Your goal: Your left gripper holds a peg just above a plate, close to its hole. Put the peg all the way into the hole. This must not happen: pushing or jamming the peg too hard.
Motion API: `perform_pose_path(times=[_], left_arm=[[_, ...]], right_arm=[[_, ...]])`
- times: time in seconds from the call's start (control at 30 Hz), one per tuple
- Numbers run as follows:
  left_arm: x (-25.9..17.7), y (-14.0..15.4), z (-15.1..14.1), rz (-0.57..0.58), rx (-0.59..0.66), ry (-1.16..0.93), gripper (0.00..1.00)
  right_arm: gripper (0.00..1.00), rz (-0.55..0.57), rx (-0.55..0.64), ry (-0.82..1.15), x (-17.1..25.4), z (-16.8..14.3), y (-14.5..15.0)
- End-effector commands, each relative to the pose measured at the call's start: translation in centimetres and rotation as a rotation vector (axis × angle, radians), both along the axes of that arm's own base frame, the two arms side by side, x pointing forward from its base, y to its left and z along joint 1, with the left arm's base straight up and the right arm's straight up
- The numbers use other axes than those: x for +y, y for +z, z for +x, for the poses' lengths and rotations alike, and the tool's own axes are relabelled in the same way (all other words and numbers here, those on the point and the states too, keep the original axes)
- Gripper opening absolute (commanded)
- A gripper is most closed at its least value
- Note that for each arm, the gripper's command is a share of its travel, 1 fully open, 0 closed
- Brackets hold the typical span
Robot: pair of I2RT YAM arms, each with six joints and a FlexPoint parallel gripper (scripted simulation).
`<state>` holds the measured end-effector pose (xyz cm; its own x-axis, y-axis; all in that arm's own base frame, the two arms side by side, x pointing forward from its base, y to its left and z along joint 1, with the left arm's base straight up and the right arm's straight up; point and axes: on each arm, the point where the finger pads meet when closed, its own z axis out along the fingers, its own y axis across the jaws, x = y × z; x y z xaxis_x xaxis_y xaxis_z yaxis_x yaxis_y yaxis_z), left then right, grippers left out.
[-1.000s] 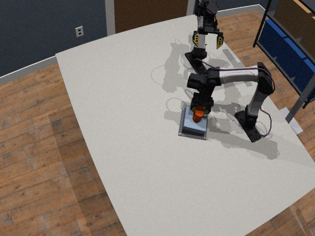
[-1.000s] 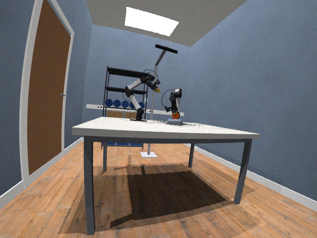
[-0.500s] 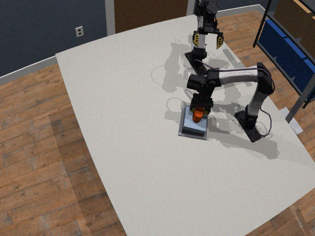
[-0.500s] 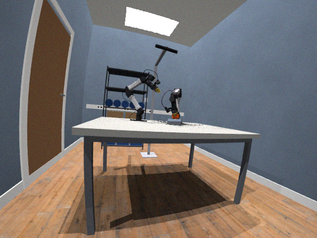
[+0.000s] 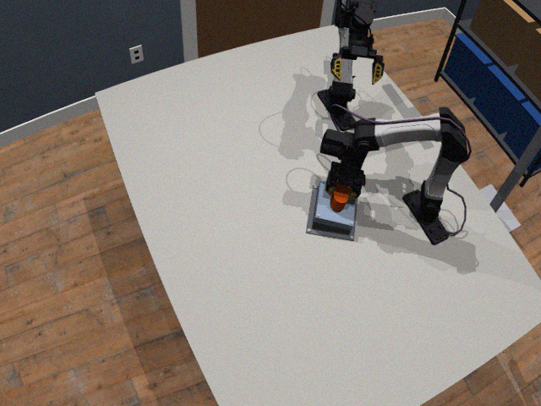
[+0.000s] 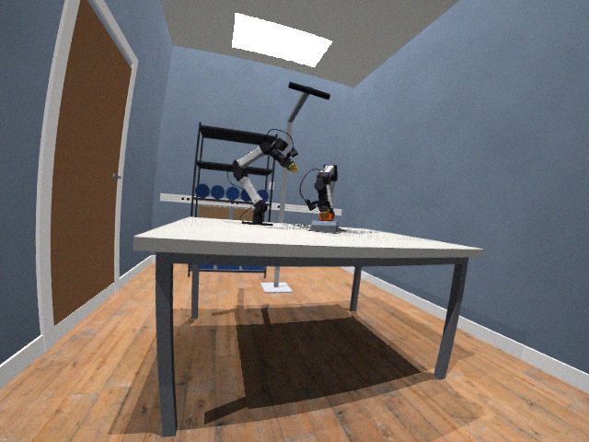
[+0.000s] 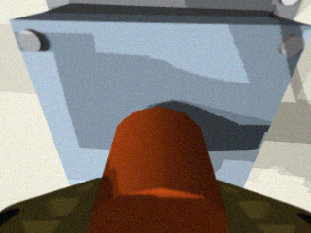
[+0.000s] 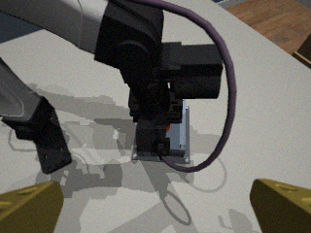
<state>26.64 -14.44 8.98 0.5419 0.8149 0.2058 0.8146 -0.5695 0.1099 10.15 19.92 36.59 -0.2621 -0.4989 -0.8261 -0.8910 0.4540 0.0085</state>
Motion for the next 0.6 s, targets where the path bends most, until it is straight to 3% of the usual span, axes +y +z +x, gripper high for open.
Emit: perform_pose_path(times=[0.0,0.23,0.33,0.37,0.57], left_arm=[[-0.1,0.8,1.3,-0.024,-0.053,0.009,0.33],[0.0,0.8,0.3,-0.013,-0.024,0.011,0.33],[-0.2,1.7,0.7,-0.025,-0.050,0.011,0.67],[-0.3,2.8,0.5,-0.033,-0.069,0.013,0.72],[-0.7,6.4,0.1,-0.048,-0.095,0.013,0.72]], right_arm=[[1.00,0.000,-0.009,-0.015,-0.6,0.0,0.8],[1.00,0.000,-0.009,-0.015,-0.6,0.0,0.8],[1.00,0.000,-0.009,-0.015,-0.6,0.0,0.8],[1.00,0.000,-0.009,-0.015,-0.6,0.0,0.8],[1.00,0.000,-0.009,-0.015,-0.6,0.0,0.8]])
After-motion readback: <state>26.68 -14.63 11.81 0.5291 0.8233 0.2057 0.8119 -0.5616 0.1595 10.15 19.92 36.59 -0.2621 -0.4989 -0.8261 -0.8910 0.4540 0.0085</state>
